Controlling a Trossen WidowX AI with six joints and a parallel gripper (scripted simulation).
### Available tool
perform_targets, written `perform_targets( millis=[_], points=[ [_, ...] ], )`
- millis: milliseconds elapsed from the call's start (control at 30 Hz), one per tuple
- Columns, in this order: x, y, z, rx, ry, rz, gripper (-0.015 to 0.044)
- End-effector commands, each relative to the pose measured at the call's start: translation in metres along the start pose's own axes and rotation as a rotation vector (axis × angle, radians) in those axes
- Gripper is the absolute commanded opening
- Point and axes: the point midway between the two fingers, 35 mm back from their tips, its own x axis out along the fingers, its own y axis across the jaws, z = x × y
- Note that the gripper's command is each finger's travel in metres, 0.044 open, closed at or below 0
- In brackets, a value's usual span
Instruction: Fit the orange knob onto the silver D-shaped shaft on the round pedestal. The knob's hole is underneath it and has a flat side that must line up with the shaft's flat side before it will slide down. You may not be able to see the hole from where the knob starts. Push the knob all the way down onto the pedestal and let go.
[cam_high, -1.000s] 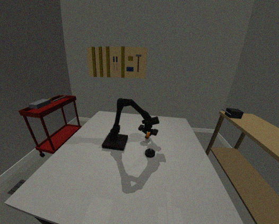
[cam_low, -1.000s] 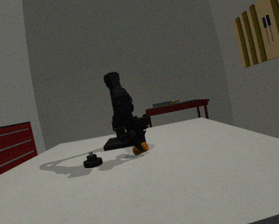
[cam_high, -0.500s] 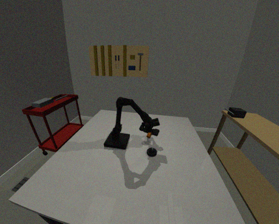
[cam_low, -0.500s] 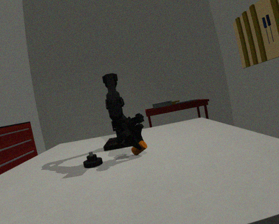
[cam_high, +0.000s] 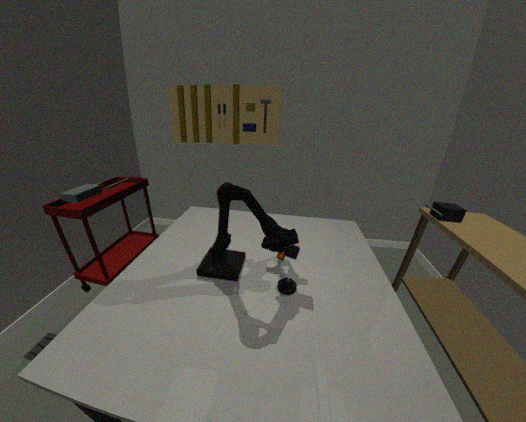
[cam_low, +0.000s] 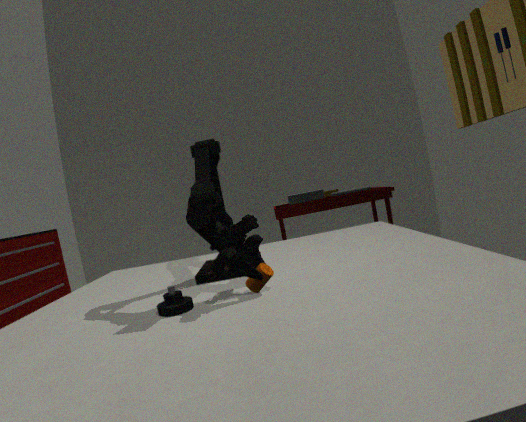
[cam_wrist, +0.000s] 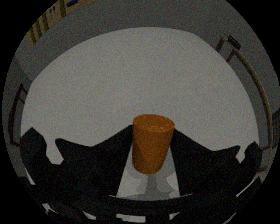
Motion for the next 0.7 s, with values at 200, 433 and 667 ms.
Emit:
perform_targets(
  millis=[200,433,667],
  points=[
    [-0.008,0.001,-0.009,-0.004,-0.169,0.002,0.018],
    [-0.012,0.001,-0.016,-0.004,-0.29,0.004,0.018],
    [-0.015,0.001,-0.024,-0.004,-0.41,0.007,0.018]
  ],
)
